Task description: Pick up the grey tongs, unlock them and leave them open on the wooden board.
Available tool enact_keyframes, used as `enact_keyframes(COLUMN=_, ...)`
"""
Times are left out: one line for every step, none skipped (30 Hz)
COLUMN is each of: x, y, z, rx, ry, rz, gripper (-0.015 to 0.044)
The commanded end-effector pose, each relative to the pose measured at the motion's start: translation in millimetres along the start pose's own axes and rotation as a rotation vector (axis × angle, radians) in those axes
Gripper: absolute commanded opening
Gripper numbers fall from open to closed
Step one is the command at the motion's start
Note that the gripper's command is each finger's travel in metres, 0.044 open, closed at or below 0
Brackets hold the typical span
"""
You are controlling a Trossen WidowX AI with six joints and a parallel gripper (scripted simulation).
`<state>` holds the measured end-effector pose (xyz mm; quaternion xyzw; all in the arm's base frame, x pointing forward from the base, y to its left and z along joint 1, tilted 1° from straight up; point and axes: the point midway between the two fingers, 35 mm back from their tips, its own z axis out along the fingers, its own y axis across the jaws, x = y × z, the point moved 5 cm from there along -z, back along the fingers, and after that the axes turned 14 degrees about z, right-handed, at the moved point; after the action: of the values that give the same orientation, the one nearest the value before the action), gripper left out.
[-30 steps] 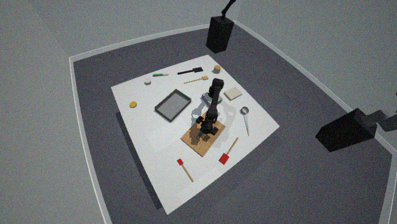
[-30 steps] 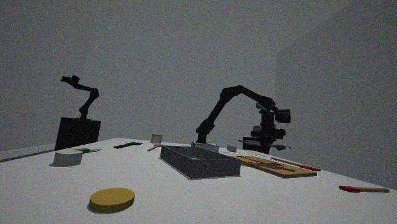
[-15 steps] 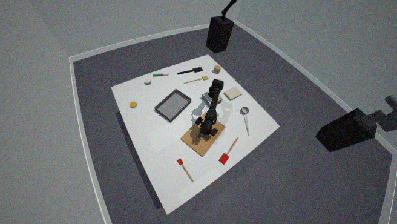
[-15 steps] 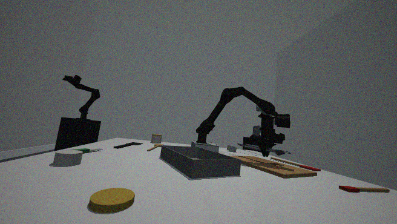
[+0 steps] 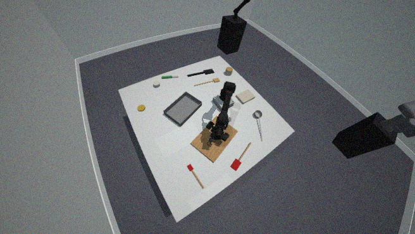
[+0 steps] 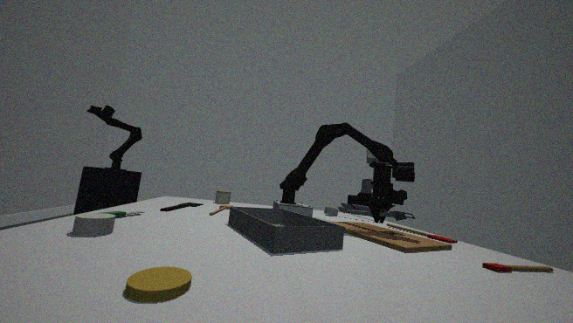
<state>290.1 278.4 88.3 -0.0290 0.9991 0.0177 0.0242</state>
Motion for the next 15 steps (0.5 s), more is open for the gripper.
enact_keyframes(x=-0.1, y=0.0, z=-0.5, rx=0.0, ry=-0.001, rz=0.0, gripper=0.0217)
enact_keyframes(x=-0.1, y=0.0, z=-0.5, rx=0.0, ry=-0.001, rz=0.0, gripper=0.0244)
enact_keyframes(x=-0.1, y=0.0, z=-0.5, rx=0.0, ry=-0.001, rz=0.0, gripper=0.027)
enact_keyframes(x=-0.1, y=0.0, z=-0.5, rx=0.0, ry=-0.001, rz=0.0, gripper=0.0296)
enact_keyframes(x=-0.1, y=0.0, z=-0.5, rx=0.0, ry=-0.001, rz=0.0, gripper=0.0323)
enact_keyframes(x=-0.1, y=0.0, z=-0.5, rx=0.0, ry=-0.001, rz=0.0, gripper=0.0349)
enact_keyframes(x=-0.1, y=0.0, z=-0.5, rx=0.0, ry=-0.001, rz=0.0, gripper=0.0375)
enact_keyframes(x=-0.1, y=0.0, z=-0.5, rx=0.0, ry=-0.001, rz=0.0, gripper=0.0401)
enact_keyframes(x=-0.1, y=0.0, z=-0.5, rx=0.0, ry=-0.001, rz=0.0, gripper=0.0427)
enact_keyframes(x=-0.1, y=0.0, z=-0.5, rx=0.0, ry=-0.001, rz=0.0, gripper=0.044)
enact_keyframes(x=-0.1, y=0.0, z=-0.5, rx=0.0, ry=-0.001, rz=0.0, gripper=0.044)
enact_keyframes(x=-0.1, y=0.0, z=-0.5, rx=0.0, ry=-0.001, rz=0.0, gripper=0.044)
enact_keyframes(x=-0.1, y=0.0, z=-0.5, rx=0.0, ry=-0.001, rz=0.0, gripper=0.044)
enact_keyframes(x=-1.4, y=-2.5, z=-1.7, rx=0.0, ry=-0.001, rz=0.0, gripper=0.044)
enact_keyframes(x=-4.0, y=-7.8, z=-4.0, rx=0.0, ry=-0.001, rz=0.0, gripper=0.044)
